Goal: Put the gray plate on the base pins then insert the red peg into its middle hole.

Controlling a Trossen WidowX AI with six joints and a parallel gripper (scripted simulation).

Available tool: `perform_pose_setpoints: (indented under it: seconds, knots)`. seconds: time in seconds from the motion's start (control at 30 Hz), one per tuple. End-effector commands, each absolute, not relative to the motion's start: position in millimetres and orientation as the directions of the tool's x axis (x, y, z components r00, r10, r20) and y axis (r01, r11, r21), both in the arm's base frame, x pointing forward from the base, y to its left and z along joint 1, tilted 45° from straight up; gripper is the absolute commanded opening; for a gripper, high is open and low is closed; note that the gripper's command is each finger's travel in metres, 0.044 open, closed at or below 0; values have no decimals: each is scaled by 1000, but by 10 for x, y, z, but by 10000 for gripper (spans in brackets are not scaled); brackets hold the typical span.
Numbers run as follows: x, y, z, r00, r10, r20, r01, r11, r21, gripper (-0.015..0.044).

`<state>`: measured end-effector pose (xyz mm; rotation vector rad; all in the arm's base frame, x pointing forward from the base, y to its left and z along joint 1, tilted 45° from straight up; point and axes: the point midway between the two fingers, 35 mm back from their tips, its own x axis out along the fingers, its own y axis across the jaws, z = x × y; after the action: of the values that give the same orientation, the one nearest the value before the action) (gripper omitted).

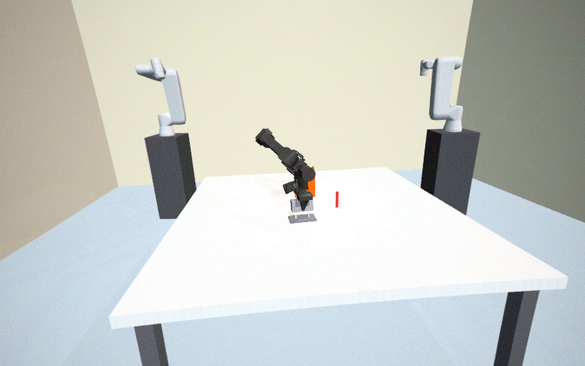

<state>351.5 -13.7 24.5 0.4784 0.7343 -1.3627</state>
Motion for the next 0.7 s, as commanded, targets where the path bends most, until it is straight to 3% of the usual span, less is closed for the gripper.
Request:
perform_pose_setpoints:
  seconds: [0.0, 0.67]
  knots:
    - [3509, -201, 192, 40, -704, -709, 980, 168, -112, 0]
    - [3521, -343, 46, 39, -701, -712, 981, 164, -107, 0]
